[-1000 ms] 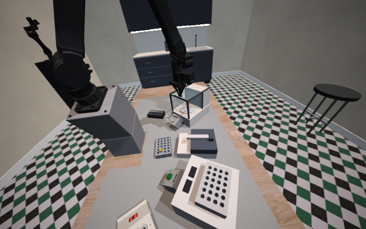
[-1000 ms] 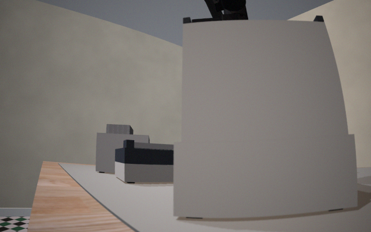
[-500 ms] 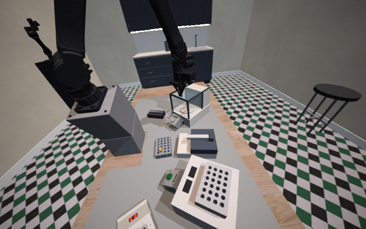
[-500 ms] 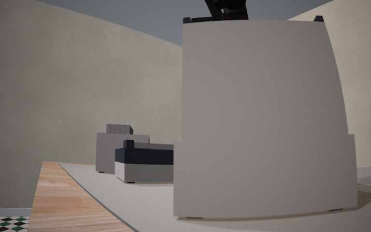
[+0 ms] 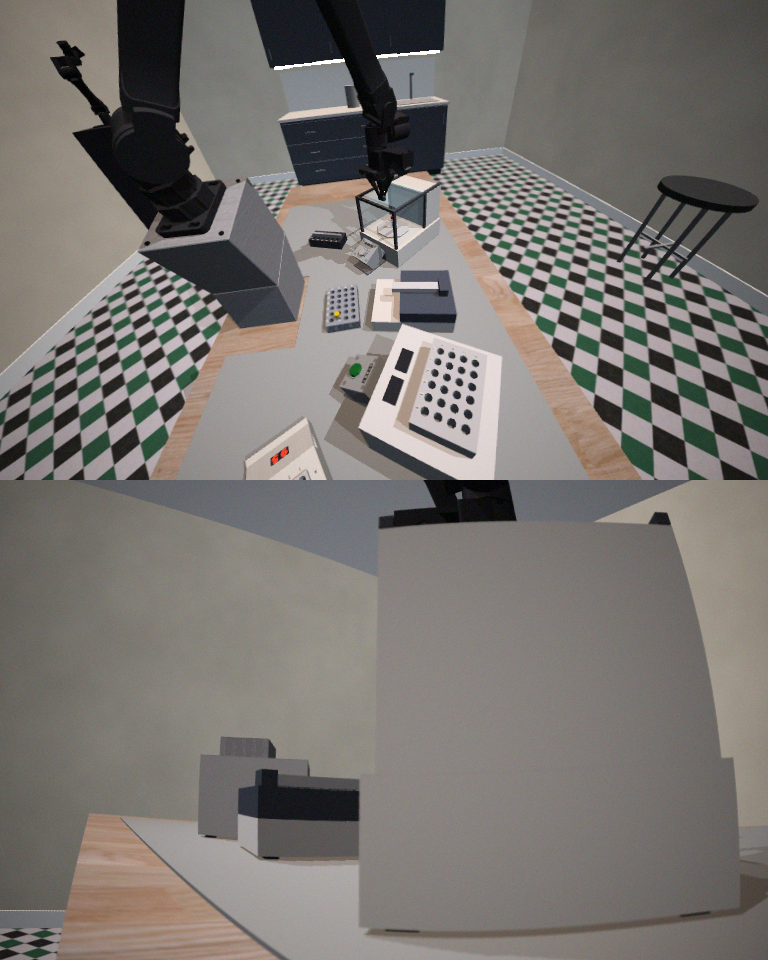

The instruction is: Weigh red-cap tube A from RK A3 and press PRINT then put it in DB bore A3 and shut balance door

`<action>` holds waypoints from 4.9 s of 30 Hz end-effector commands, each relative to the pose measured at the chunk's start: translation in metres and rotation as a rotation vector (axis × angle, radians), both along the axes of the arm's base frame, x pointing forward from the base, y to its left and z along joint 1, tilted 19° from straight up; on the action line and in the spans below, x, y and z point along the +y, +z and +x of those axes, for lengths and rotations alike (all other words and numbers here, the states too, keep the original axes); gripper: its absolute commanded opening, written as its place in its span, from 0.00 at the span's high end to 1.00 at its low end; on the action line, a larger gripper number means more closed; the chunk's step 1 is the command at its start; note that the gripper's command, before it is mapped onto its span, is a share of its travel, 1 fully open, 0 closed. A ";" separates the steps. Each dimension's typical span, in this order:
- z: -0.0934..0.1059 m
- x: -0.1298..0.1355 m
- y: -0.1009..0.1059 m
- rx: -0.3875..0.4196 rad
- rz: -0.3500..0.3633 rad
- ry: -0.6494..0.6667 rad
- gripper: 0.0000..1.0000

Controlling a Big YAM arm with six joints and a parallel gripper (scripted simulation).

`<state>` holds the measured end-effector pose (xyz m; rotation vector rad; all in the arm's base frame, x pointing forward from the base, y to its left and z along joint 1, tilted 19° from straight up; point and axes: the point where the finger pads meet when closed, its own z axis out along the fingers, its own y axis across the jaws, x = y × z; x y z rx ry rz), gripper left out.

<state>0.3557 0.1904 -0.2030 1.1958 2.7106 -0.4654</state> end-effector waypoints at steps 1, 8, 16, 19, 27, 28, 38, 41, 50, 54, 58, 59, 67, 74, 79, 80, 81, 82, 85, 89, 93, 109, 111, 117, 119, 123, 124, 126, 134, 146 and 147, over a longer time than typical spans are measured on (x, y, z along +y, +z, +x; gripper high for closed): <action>0.017 0.018 -0.004 -0.026 0.011 0.004 0.94; 0.021 0.021 -0.005 -0.025 0.010 0.003 0.94; 0.027 0.026 -0.006 -0.027 0.012 0.004 0.94; 0.029 0.028 -0.007 -0.027 0.012 0.004 0.94; 0.034 0.033 -0.008 -0.028 0.013 0.005 0.94; 0.034 0.033 -0.008 -0.027 0.012 0.005 0.94; 0.041 0.039 -0.010 -0.027 0.012 0.004 0.94; 0.043 0.040 -0.011 -0.028 0.012 0.003 0.94; 0.050 0.046 -0.013 -0.028 0.013 0.004 0.94; 0.053 0.049 -0.013 -0.028 0.013 0.004 0.94; 0.054 0.050 -0.014 -0.028 0.013 0.003 0.94; 0.054 0.050 -0.014 -0.026 0.011 0.003 0.94; 0.061 0.056 -0.015 -0.028 0.013 0.004 0.94; 0.066 0.059 -0.017 -0.034 0.017 0.003 0.94; 0.068 0.063 -0.017 -0.029 0.013 0.004 0.94; 0.069 0.063 -0.018 -0.028 0.013 0.004 0.94; 0.070 0.064 -0.018 -0.029 0.013 0.004 0.94; 0.071 0.064 -0.018 -0.029 0.013 0.004 0.94; 0.073 0.066 -0.019 -0.029 0.013 0.004 0.94; 0.075 0.068 -0.019 -0.029 0.014 0.004 0.94; 0.077 0.070 -0.020 -0.027 0.012 0.003 0.94; 0.088 0.079 -0.023 -0.030 0.014 0.003 0.94; 0.089 0.081 -0.023 -0.030 0.014 0.004 0.94; 0.095 0.085 -0.024 -0.039 0.021 0.003 0.94; 0.097 0.086 -0.025 -0.045 0.025 0.004 0.94; 0.097 0.086 -0.025 -0.045 0.025 0.004 0.94; 0.097 0.086 -0.025 -0.045 0.025 0.004 0.94; 0.097 0.086 -0.025 -0.045 0.025 0.004 0.94; 0.097 0.086 -0.025 -0.045 0.025 0.004 0.94; 0.097 0.086 -0.025 -0.045 0.025 0.004 0.94; 0.097 0.086 -0.025 -0.045 0.025 0.004 0.94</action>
